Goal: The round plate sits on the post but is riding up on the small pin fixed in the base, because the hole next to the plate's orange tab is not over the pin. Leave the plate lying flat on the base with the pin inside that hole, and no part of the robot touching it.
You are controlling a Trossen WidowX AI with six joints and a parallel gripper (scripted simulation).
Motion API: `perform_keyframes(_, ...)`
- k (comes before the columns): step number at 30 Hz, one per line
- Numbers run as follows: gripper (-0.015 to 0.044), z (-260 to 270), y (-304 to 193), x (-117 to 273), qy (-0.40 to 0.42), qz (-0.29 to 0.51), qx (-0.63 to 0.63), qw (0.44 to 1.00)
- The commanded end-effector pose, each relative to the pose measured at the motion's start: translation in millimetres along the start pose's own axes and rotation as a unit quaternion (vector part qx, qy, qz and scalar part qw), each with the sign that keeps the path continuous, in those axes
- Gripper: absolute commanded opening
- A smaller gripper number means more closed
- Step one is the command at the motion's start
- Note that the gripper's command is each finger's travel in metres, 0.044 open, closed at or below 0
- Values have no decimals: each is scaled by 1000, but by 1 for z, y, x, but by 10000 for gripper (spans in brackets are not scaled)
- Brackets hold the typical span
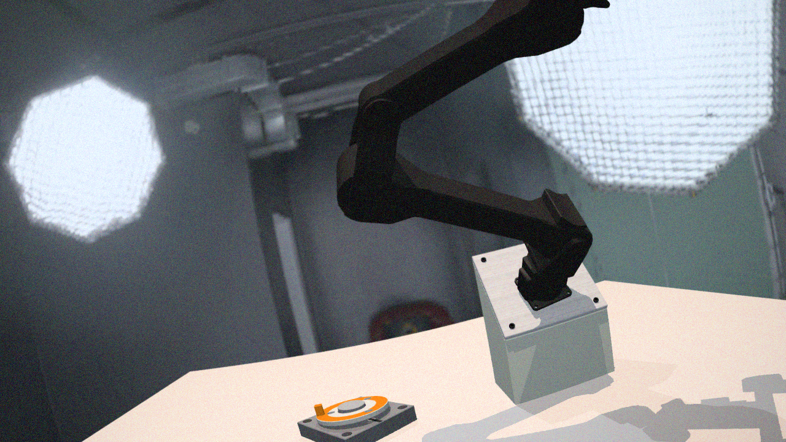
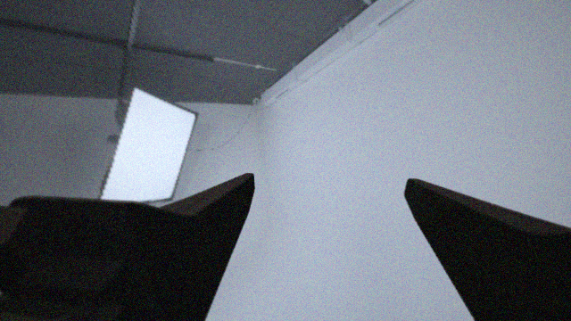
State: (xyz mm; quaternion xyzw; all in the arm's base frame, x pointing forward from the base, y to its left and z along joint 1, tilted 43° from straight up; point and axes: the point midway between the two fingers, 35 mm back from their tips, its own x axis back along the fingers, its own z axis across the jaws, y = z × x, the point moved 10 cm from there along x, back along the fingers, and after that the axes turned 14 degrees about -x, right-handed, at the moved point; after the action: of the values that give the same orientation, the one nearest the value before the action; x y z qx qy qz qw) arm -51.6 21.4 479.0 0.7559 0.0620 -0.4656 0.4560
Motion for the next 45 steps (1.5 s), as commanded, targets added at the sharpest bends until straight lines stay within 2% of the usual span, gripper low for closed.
perform_keyframes(1, 374, 0, -1, -1, 0, 2, 3, 1000)
perform_keyframes(10, 137, -6, -45, -30, -32, 114, 120, 986)
perform_keyframes(15, 6, -29, -77, -43, -68, 192, 170, 964)
perform_keyframes(18, 0, -40, -88, -45, -84, 221, 184, 954)
perform_keyframes(24, 0, -93, -123, -43, -151, 328, 222, 905)
perform_keyframes(26, 0, -98, -124, -41, -160, 332, 215, 904)
perform_keyframes(34, 0, -169, -143, -12, -255, 429, 212, 840)
perform_keyframes(40, 0, -236, -143, 38, -345, 503, 202, 767)
perform_keyframes(42, 0, -243, -142, 45, -358, 510, 196, 757)
perform_keyframes(45, 0, -270, -133, 80, -415, 534, 169, 717)
